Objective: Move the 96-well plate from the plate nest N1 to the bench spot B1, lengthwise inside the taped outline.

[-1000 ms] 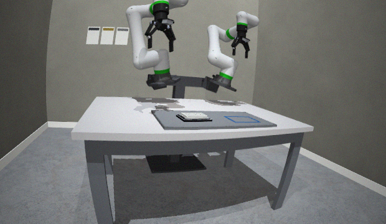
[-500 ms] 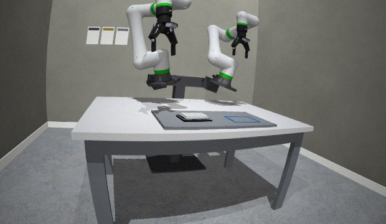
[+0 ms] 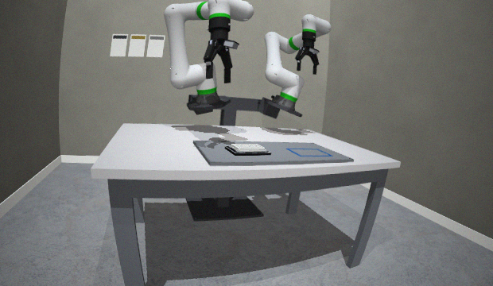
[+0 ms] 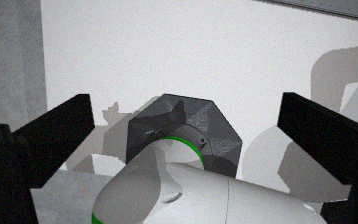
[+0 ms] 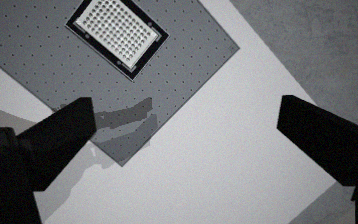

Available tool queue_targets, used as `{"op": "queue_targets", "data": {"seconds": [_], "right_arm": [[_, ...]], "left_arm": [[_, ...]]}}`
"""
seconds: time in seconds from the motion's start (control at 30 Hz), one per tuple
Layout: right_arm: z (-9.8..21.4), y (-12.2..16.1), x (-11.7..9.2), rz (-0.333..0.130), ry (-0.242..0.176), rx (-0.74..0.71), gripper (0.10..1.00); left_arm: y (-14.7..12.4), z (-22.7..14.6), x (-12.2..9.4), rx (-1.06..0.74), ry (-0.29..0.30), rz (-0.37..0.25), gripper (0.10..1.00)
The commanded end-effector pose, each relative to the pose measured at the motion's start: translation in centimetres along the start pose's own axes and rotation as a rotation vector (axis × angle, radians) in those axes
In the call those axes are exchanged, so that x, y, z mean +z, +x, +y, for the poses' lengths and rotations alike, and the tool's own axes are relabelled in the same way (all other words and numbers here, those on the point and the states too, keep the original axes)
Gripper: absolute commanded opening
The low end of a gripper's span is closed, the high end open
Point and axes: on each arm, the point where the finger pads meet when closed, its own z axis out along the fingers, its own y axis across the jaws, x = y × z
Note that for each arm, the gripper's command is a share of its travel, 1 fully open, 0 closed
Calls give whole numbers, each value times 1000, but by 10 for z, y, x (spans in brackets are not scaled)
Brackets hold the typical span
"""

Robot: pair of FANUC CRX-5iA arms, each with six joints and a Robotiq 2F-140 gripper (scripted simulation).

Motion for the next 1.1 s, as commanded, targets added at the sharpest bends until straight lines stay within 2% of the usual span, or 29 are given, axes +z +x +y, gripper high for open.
{"op": "queue_targets", "data": {"seconds": [0.0, 1.07], "right_arm": [[-1, 3, 4, -2, 1, -17, 1000], [-60, 62, 127, -78, 65, -517, 1000]], "left_arm": [[0, 0, 0, 0, -1, 1, 1000], [0, 0, 0, 0, -1, 1, 1000]]}}
